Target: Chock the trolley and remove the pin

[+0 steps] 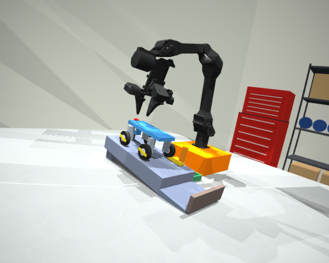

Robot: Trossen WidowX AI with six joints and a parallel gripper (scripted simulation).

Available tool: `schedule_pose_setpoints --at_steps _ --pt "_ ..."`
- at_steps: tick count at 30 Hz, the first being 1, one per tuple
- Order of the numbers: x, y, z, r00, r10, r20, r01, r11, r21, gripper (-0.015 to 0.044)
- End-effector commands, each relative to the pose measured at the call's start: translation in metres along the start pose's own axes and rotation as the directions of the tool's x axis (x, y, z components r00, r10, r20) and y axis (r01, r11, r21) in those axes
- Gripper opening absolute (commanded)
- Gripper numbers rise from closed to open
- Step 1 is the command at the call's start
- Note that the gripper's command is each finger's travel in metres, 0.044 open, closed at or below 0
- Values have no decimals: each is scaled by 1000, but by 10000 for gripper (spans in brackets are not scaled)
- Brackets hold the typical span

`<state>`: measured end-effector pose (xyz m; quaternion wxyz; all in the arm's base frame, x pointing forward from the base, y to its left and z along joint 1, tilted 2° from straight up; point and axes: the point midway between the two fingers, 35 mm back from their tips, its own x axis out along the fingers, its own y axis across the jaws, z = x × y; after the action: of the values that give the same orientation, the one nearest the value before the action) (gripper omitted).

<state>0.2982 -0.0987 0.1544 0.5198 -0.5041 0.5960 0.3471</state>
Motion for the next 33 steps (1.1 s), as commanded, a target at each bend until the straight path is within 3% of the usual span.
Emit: schedule_pose_setpoints --at_steps 1,33 --pt "1 0 -21 1000 16 -26 -19 992 -127 190" --pt "32 1 -30 999 22 -36 -28 984 -177 190"
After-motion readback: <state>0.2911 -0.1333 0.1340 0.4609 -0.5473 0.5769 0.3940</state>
